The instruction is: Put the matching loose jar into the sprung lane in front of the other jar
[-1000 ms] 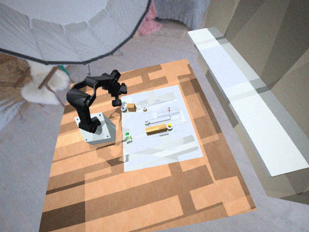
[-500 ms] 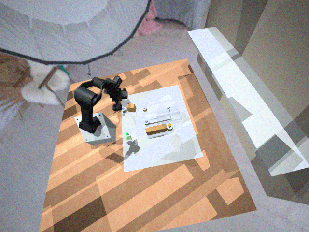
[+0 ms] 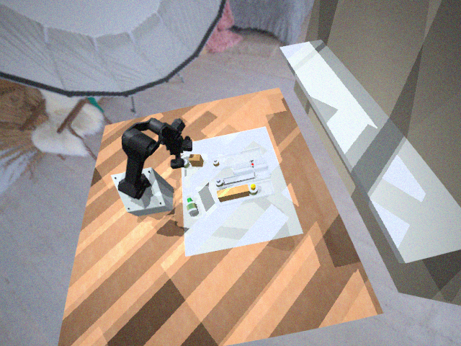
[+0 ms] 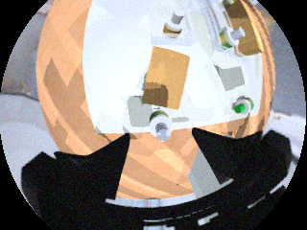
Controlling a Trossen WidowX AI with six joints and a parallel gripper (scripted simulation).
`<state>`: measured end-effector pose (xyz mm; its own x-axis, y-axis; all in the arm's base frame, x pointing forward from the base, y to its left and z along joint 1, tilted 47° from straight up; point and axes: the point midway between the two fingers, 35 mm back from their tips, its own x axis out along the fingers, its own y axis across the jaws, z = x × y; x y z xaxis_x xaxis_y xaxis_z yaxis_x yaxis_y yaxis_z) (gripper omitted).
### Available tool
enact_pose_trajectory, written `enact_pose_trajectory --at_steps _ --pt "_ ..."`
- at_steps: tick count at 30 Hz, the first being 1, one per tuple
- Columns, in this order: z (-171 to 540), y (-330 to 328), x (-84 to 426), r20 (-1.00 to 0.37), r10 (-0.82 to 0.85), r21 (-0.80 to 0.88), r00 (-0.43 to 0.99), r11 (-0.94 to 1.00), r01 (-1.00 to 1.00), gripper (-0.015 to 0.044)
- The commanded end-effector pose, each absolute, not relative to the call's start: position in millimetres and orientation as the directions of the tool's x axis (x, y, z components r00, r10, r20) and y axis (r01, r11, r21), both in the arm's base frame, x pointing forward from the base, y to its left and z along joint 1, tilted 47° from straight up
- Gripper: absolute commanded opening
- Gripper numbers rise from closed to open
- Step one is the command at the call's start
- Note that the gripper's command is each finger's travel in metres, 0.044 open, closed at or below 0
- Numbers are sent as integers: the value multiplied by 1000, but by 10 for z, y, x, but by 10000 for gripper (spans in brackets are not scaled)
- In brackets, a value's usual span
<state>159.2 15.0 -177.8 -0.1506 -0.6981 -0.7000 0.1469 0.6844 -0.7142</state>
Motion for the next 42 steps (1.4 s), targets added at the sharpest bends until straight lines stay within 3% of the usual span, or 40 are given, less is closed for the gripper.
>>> enact_pose_trajectory --at_steps 1,22,32,39,42 --pt "-1805 104 1566 -693 -705 -721 -150 679 138 440" --pt "-2014 -118 1518 -692 -706 -722 -150 678 138 440" --pt "-2014 -118 1518 -692 -706 -722 -150 678 138 178" --pt "-2014 -118 1518 -692 -706 -722 -150 678 138 131" --pt "-2003 -102 1523 -693 -706 -721 -149 679 138 52"
